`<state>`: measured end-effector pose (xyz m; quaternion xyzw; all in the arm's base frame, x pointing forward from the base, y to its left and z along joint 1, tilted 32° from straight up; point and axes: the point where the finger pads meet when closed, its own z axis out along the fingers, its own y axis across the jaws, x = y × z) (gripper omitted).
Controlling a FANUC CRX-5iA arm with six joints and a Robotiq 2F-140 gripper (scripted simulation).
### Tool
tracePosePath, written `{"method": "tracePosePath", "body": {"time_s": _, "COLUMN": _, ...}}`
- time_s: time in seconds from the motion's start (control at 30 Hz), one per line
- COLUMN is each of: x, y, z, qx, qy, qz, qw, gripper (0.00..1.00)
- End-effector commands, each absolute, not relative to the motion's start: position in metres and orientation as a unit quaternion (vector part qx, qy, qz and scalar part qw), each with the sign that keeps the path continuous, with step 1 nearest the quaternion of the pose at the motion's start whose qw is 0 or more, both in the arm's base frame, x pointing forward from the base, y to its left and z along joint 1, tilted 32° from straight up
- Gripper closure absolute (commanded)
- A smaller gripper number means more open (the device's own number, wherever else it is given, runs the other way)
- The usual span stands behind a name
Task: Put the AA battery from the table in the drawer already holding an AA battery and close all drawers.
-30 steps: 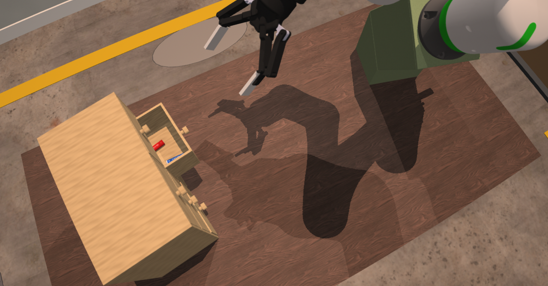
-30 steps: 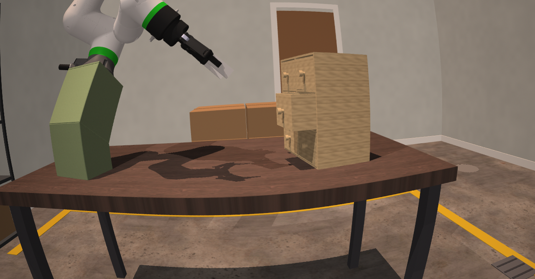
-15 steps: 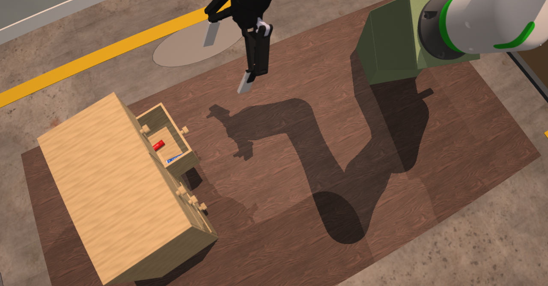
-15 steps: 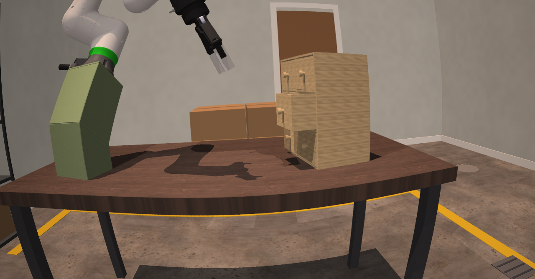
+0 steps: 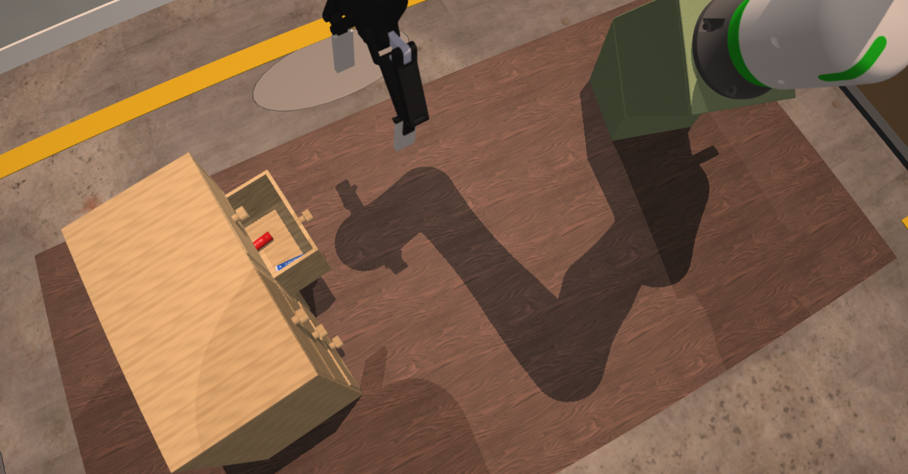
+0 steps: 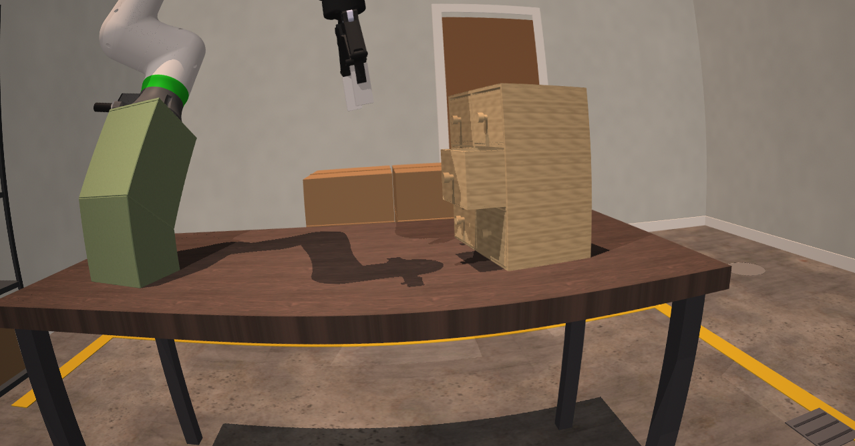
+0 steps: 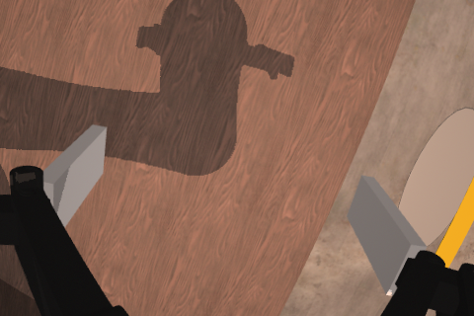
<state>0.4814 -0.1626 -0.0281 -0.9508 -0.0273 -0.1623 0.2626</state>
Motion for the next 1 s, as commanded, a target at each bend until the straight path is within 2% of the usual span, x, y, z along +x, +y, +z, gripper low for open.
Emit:
{"method": "tracePosePath", "body": {"time_s": 0.0, "x": 0.4803, "y": -0.1651, "z": -0.0261, "qx": -0.957, "qy": -0.036, "qz": -0.126, "qw": 0.260, "gripper": 0.00}}
{"method": "tracePosePath", "body": {"time_s": 0.97, "x": 0.4798, "y": -0.1662, "z": -0.0245, "qx": -0.960, "qy": -0.044, "qz": -0.098, "qw": 0.259, "gripper": 0.00}}
